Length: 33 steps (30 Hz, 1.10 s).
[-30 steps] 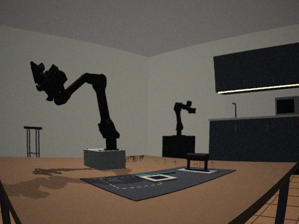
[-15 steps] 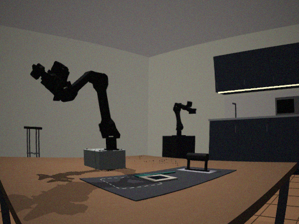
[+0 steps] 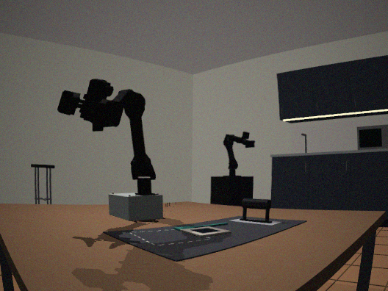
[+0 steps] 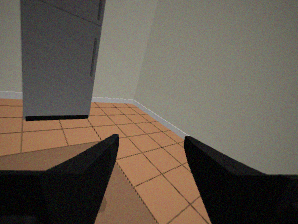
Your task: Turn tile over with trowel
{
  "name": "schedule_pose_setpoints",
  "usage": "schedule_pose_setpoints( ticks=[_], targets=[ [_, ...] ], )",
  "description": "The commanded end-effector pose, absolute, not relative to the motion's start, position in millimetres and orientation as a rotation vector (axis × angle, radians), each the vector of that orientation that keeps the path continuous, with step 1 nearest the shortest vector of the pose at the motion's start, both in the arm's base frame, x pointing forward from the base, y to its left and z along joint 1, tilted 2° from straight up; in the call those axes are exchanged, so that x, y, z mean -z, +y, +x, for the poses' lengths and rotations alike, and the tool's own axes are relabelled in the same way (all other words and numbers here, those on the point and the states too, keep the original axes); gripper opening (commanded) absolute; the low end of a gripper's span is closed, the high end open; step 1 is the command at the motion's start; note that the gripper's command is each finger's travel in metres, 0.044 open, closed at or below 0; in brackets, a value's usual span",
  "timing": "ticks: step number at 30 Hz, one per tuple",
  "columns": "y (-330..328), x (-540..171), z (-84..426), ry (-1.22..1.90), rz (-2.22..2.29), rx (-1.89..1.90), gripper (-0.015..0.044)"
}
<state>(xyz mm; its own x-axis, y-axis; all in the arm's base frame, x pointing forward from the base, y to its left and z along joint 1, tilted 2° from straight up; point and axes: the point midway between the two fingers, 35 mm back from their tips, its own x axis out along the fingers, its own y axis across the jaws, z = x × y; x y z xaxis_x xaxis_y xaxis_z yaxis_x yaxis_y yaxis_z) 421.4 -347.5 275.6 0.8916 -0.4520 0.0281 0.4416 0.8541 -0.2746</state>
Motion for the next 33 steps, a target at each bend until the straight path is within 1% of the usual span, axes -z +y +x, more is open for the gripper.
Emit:
schedule_pose_setpoints(
  ticks=[1, 9, 16, 20, 27, 33],
  targets=[
    [-318, -264, 452, 0.078, -0.197, 0.398, 0.027],
    [-233, -222, 505, 0.198, -0.087, 0.197, 0.027],
    [-184, -199, 529, 0.3, -0.002, 0.116, 0.027],
    [-137, -179, 544, 0.399, 0.065, 0.053, 0.027],
    [-51, -145, 554, 0.592, 0.15, -0.045, 0.027],
    [28, -116, 546, 0.777, 0.183, -0.117, 0.027]
  ],
)
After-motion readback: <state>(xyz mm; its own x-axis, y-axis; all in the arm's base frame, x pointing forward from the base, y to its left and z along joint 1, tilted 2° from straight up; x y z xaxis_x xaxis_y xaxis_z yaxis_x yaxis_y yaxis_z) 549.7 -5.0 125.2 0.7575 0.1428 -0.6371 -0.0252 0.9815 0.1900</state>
